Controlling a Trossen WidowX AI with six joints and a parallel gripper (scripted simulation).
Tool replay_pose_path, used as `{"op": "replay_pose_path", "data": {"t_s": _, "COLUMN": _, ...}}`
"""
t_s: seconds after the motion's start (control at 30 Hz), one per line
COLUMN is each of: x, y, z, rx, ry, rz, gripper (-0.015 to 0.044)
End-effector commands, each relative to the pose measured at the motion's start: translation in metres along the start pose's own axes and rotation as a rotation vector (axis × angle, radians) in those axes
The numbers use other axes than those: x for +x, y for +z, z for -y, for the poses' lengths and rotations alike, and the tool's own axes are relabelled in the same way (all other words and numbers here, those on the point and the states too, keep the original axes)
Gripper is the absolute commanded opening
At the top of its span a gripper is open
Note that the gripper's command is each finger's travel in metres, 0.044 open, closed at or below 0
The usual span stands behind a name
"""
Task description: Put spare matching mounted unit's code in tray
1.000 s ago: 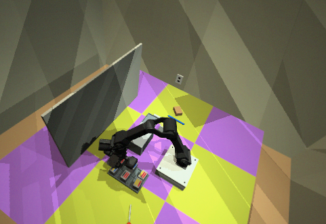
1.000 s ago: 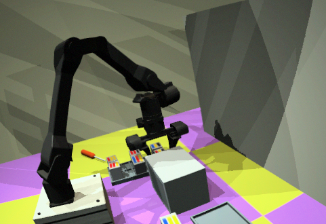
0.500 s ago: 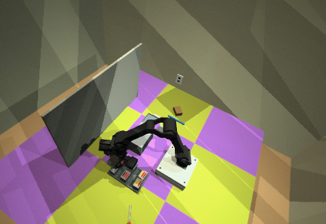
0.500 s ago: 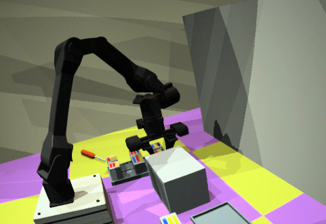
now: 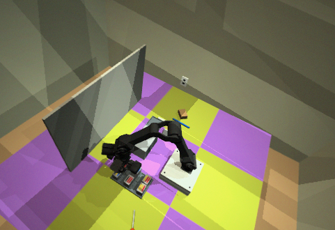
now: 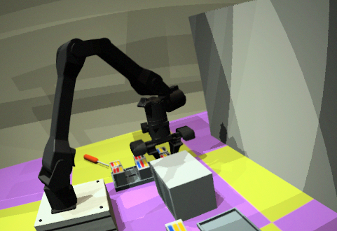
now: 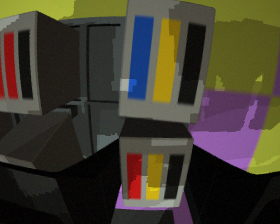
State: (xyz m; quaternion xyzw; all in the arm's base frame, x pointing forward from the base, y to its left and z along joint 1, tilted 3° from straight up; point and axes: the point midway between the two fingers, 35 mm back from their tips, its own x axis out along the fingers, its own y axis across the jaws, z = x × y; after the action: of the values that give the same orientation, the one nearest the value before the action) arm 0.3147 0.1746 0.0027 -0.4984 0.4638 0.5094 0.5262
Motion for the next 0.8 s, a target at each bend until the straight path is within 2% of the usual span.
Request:
{"op": "replay_pose_path", "data": {"t_s": 0.0, "x": 0.0, "y": 0.0, "z": 0.0, "rx": 0.0, "ry": 0.0, "rz": 0.0, "gripper": 0.0}}
{"op": "replay_pose_path", "data": {"t_s": 0.1, "x": -0.006, "y": 0.0, "z": 0.001, "rx": 0.0, "ry": -0.001, "rz": 0.0, "gripper": 0.0}}
{"op": "replay_pose_path", "data": {"t_s": 0.37, "x": -0.074, "y": 0.0, "z": 0.001, "rx": 0.003, "ry": -0.002, "rz": -0.004, "gripper": 0.0}}
{"op": "replay_pose_path", "data": {"t_s": 0.6, "x": -0.078, "y": 0.001, "z": 0.002, "rx": 0.006, "ry": -0.011, "rz": 0.003, "gripper": 0.0}}
{"op": "replay_pose_path", "data": {"t_s": 0.77, "x": -0.106, "y": -0.002, "z": 0.002, "rx": 0.011, "ry": -0.011, "rz": 0.001, "gripper": 0.0}}
